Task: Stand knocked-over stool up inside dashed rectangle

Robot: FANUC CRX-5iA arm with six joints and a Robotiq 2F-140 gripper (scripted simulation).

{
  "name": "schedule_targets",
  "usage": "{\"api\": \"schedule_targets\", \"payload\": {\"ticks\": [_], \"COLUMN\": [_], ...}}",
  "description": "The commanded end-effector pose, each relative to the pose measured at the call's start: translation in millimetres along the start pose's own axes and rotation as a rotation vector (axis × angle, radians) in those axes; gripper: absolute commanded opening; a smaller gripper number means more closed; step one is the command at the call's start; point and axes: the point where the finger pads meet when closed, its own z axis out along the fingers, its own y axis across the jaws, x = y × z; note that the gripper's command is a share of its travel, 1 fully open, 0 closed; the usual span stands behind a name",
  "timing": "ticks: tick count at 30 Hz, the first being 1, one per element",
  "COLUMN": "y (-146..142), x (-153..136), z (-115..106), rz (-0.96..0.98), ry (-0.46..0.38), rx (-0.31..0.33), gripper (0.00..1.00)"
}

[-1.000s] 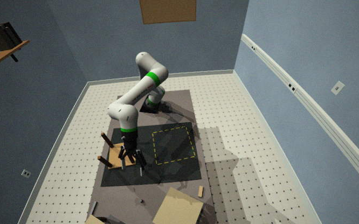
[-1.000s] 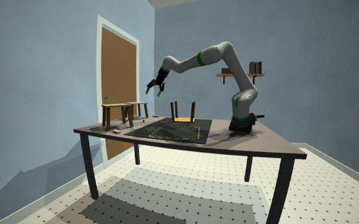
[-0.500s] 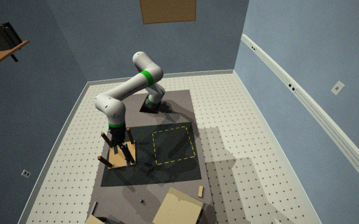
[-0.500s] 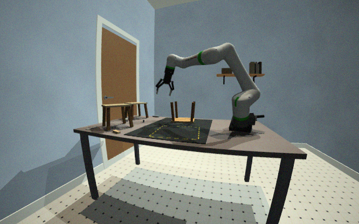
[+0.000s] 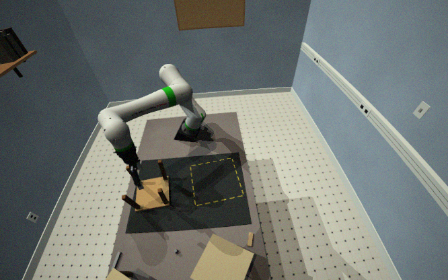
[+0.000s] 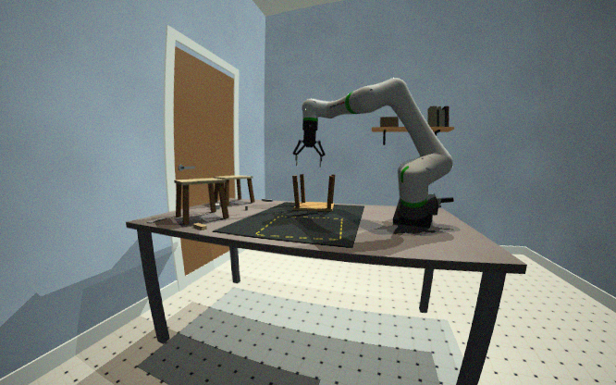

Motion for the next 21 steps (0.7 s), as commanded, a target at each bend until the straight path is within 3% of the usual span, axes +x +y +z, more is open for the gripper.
{"api": "schedule_targets", "payload": {"ticks": [1, 15, 16, 21], "y": [-25.4, -43.9, -43.8, -31.6], "x": [-5.0, -7.3, -7.4, -14.1], "z": [-0.6, -0.7, -0.7, -3.5], "rz": [0.077, 0.138, 0.138, 0.136], "ry": [0.032, 0.056, 0.056, 0.039], "rx": [0.029, 0.050, 0.050, 0.016], "gripper": [1.00, 1.00, 0.38, 0.38]}}
